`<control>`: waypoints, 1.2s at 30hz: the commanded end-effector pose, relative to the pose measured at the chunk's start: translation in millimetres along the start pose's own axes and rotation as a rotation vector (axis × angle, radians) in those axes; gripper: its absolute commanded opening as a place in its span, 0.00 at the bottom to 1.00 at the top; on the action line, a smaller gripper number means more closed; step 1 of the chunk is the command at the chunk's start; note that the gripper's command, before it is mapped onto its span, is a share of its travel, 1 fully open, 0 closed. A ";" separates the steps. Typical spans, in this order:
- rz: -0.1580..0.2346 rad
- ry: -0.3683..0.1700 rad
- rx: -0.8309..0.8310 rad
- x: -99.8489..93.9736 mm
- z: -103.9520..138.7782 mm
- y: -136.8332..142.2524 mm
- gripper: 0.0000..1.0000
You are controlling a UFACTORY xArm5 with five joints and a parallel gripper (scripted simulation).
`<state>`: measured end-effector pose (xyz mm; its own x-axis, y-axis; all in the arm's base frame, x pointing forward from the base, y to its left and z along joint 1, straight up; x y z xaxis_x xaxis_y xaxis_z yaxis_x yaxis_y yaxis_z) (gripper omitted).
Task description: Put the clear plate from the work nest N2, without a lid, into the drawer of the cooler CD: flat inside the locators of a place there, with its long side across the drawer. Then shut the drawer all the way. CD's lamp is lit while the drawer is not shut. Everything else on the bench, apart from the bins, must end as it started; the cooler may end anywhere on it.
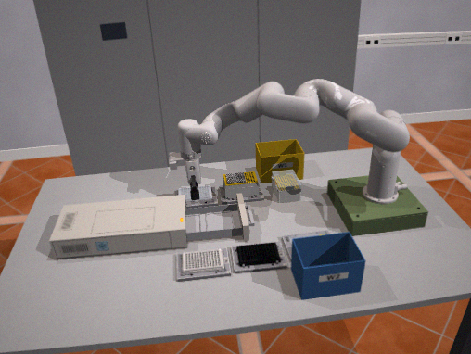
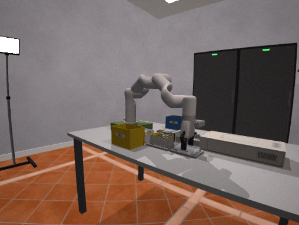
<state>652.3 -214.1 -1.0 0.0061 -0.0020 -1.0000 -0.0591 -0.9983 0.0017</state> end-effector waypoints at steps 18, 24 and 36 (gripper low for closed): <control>0.007 0.005 0.000 -16.6 -2.0 0.3 0.00; 0.007 0.005 0.000 -17.9 -2.0 0.3 0.00; 0.007 0.005 0.000 -27.9 -1.9 0.3 0.00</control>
Point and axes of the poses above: the point where the finger pads meet when closed, its own x axis out along the fingers, its own y axis across the jaws, z = x × y, the point moved 2 cm from there along -x, back along the fingers, and after that the axes turned 1 degree about x, right-handed, at the moved point
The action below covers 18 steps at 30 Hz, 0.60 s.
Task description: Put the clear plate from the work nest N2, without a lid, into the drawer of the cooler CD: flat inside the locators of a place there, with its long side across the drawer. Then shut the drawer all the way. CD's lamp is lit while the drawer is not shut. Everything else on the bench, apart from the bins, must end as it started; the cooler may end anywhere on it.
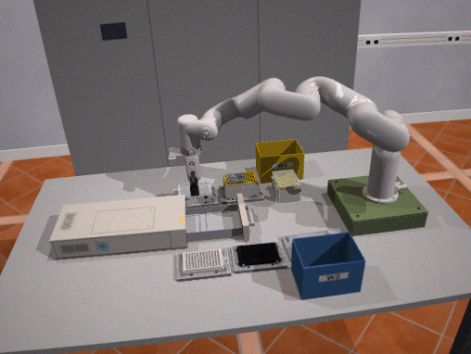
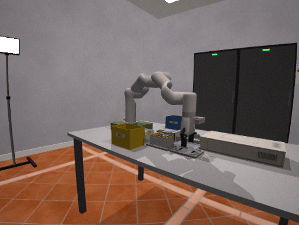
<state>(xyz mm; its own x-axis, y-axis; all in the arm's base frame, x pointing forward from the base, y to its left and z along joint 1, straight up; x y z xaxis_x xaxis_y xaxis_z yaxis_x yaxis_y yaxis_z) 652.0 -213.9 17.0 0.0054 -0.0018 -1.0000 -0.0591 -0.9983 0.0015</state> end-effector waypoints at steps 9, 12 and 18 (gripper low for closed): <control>0.007 0.006 0.000 -23.3 -2.1 0.3 0.00; 0.007 0.006 0.000 -26.6 -2.0 0.3 0.00; 0.007 0.006 0.000 -36.6 -2.0 0.2 0.00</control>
Point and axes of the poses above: the point where the finger pads meet when closed, its own x axis out along the fingers, its own y axis across the jaws, z = x × y, the point moved 2 cm from there along -x, back along the fingers, and after that the axes turned 1 degree about x, right-handed, at the moved point
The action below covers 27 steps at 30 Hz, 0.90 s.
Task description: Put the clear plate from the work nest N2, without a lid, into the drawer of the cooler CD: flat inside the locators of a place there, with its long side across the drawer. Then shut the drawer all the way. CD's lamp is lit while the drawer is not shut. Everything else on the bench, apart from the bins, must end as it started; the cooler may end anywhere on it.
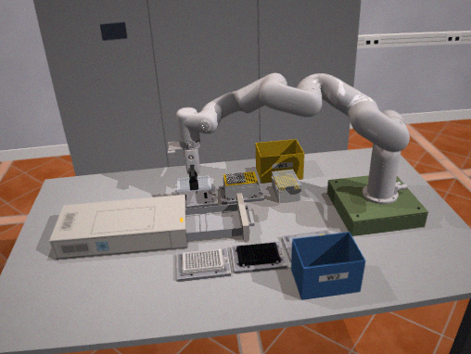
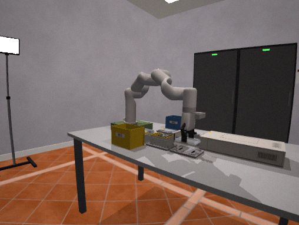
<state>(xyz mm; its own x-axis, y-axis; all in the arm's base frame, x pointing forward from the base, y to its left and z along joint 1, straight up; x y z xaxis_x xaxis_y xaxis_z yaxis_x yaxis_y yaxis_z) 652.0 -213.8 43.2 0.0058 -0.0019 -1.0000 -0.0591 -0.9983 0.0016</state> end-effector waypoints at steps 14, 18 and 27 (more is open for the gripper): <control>0.007 0.006 0.000 -30.4 -1.8 0.2 0.00; 0.007 0.006 0.000 -37.1 -1.7 0.2 0.00; 0.007 0.006 0.000 -48.8 -1.7 0.1 0.00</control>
Point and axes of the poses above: the point where the finger pads meet when closed, its own x axis out along the fingers, its own y axis across the jaws, z = x × y, the point moved 2 cm from there along -x, back along the fingers, and after that the axes turned 1 degree about x, right-handed, at the moved point
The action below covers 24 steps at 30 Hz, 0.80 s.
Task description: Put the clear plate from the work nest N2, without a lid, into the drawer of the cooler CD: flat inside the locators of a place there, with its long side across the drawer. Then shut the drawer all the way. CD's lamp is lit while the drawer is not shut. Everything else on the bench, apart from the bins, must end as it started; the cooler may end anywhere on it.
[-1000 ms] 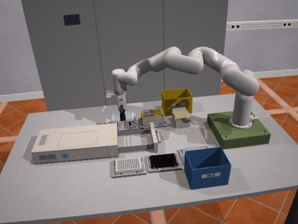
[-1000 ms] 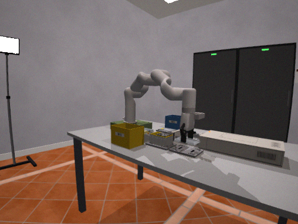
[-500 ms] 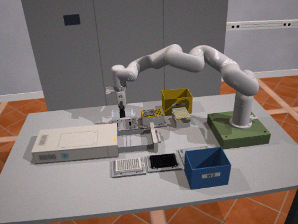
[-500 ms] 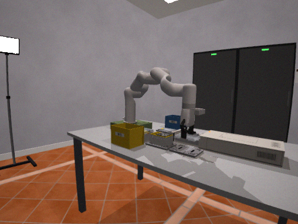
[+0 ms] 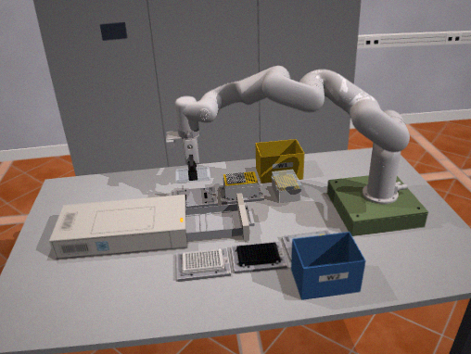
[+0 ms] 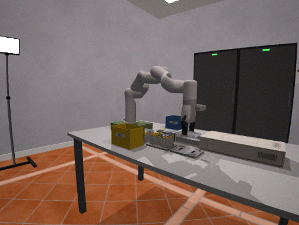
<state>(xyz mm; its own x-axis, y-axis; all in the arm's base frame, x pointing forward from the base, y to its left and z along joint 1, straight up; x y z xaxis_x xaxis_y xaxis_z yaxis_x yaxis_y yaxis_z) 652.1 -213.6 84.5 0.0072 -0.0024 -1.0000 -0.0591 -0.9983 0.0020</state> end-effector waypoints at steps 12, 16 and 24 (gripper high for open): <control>0.006 0.004 0.000 -27.5 -1.3 0.1 0.00; 0.006 0.004 0.000 -30.8 -1.3 0.1 0.00; 0.006 0.004 0.000 -40.5 -1.3 0.0 0.00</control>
<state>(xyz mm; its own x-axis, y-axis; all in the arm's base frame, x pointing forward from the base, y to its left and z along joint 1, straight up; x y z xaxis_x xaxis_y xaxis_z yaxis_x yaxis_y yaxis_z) 651.7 -213.3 118.1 0.0065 -0.0021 -1.0000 -0.0591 -0.9983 0.0018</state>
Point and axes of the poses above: the point where the finger pads meet when closed, its own x axis out along the fingers, its own y axis across the jaws, z = x × y, the point moved 2 cm from there along -x, back along the fingers, and after that the axes turned 1 degree about x, right-handed, at the moved point
